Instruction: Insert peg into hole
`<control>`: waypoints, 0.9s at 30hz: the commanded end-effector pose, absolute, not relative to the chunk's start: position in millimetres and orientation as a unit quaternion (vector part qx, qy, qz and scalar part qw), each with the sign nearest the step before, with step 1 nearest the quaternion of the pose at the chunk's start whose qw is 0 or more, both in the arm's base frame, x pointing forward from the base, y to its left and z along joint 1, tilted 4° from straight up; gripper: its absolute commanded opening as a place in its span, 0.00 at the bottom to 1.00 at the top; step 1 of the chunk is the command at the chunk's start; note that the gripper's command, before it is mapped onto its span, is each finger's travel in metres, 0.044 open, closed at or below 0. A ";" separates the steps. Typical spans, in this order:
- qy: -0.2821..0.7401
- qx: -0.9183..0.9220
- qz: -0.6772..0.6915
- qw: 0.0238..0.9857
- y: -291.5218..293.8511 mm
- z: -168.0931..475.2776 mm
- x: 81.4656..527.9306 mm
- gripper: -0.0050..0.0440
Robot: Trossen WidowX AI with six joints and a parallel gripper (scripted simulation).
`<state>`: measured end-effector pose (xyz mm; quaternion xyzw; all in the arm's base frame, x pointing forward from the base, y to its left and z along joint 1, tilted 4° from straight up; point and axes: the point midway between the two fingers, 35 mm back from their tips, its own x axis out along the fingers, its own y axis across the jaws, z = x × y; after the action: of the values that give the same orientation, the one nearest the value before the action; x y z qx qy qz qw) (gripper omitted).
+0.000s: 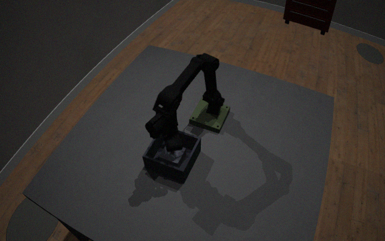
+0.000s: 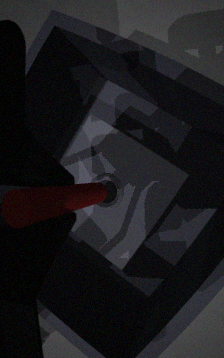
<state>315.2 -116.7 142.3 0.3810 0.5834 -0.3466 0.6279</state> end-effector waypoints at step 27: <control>0.586 0.382 -0.345 0.626 -115.3 116.5 315.6 0.10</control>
<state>317.3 -116.9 123.4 0.3809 0.5827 -0.3456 0.6292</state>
